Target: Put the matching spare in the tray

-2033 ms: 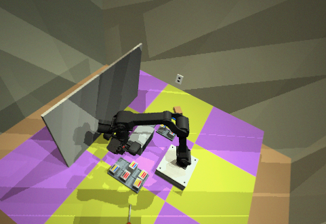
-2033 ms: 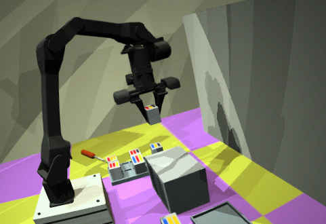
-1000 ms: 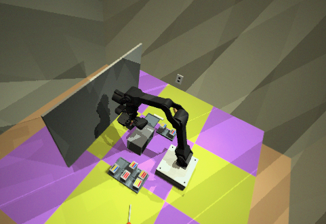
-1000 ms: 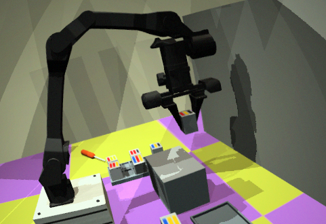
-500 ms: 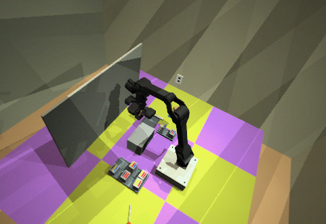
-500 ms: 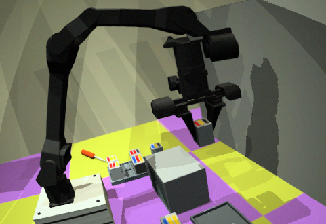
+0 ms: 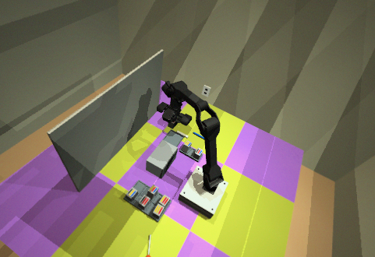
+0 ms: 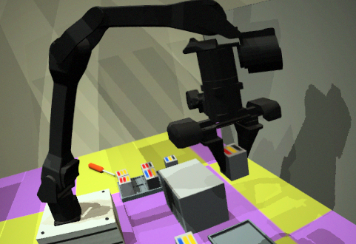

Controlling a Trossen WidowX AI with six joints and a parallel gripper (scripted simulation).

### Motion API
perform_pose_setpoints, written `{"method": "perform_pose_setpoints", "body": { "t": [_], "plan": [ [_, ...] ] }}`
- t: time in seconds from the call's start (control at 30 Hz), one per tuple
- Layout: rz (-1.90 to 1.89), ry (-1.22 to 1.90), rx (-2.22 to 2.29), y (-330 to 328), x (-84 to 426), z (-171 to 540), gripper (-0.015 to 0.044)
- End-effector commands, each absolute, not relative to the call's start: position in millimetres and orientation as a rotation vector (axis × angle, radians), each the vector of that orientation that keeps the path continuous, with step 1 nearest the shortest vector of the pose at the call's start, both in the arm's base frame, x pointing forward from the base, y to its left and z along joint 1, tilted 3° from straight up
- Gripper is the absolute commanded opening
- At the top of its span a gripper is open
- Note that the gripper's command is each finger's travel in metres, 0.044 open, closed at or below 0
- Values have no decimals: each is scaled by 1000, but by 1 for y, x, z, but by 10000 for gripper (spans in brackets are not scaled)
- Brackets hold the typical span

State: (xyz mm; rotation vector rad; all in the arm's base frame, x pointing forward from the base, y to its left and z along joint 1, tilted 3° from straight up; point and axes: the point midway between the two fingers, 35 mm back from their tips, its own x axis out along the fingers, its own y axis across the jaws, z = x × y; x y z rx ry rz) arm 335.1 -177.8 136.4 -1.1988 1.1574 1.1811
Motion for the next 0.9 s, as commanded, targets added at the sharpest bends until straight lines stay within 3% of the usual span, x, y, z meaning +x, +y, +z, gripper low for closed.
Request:
{"method": "perform_pose_setpoints", "body": {
  "t": [0.0, 0.87],
  "plan": [
    [1195, 1139, -1220, -201, 327, 137, 0],
    [1196, 1138, -1221, -202, 331, 118, 0]
  ]
}}
